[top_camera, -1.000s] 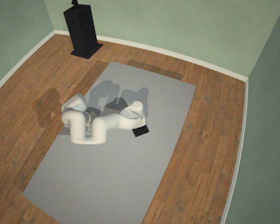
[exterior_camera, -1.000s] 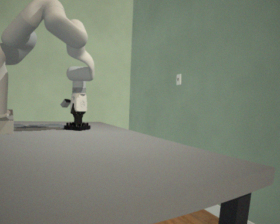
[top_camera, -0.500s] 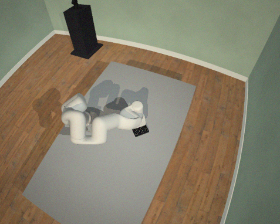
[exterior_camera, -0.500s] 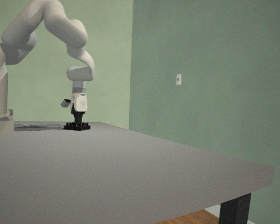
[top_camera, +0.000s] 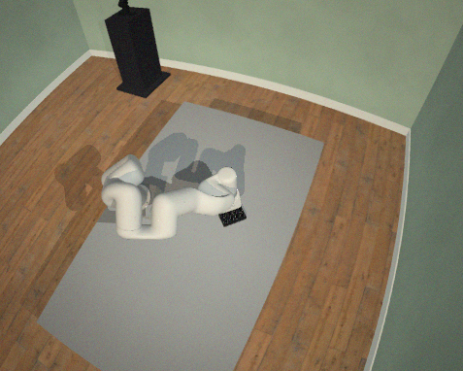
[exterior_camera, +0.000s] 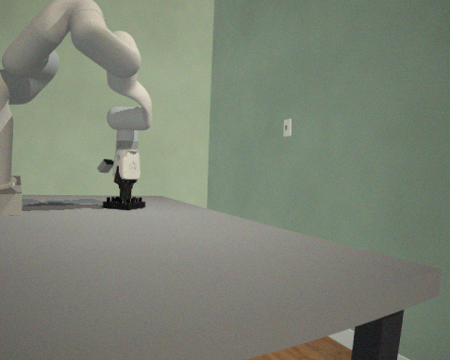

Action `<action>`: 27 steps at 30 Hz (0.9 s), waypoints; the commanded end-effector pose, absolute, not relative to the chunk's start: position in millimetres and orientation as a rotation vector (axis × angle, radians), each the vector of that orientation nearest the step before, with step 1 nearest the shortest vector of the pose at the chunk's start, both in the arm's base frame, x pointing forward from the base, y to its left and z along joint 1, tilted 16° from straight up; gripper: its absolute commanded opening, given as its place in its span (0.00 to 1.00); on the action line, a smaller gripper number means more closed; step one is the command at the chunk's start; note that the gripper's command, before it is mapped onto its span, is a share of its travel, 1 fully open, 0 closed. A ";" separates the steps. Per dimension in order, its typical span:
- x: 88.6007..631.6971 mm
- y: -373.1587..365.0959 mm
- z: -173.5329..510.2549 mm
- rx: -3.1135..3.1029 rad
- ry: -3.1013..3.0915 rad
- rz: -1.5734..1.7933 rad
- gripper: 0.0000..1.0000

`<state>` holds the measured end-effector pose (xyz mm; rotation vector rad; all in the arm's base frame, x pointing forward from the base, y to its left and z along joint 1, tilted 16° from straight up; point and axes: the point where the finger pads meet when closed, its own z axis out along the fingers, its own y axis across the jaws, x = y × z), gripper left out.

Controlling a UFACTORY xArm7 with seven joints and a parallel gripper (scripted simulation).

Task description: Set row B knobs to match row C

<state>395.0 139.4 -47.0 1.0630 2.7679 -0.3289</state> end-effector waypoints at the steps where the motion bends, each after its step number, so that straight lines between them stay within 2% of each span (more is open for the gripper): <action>1: 395.9 140.6 -45.8 1.061 2.767 -0.325 0.08; 27: 395.9 140.6 -45.8 1.167 2.716 -0.314 0.08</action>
